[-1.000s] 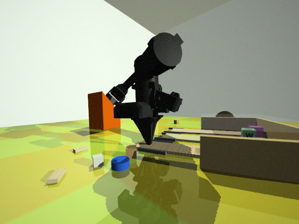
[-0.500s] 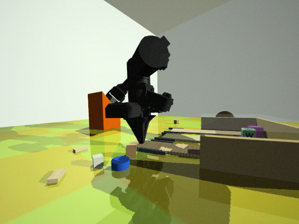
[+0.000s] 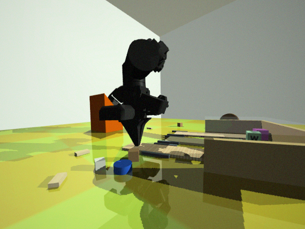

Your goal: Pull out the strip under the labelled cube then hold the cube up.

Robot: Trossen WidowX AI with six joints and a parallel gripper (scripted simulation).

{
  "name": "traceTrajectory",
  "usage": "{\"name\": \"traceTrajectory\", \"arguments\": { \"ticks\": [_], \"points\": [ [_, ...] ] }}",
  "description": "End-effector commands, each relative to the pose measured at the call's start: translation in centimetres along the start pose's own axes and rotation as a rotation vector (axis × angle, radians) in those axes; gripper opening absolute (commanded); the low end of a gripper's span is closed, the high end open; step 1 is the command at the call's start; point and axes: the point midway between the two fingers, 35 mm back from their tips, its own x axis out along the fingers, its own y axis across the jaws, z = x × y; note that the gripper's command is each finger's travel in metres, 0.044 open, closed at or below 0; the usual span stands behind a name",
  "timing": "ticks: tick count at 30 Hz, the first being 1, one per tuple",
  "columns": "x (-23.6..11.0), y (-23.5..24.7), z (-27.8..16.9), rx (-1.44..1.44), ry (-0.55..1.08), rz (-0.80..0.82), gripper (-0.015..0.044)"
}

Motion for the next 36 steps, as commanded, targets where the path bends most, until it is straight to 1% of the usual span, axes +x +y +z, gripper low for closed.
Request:
{"name": "traceTrajectory", "arguments": {
  "ticks": [1,36],
  "points": [
    [0.7,0.3,-1.5,0.008,0.029,0.008,0.0],
    [0.5,0.4,-6.9,0.01,0.031,0.007,0.0]
  ]
}}
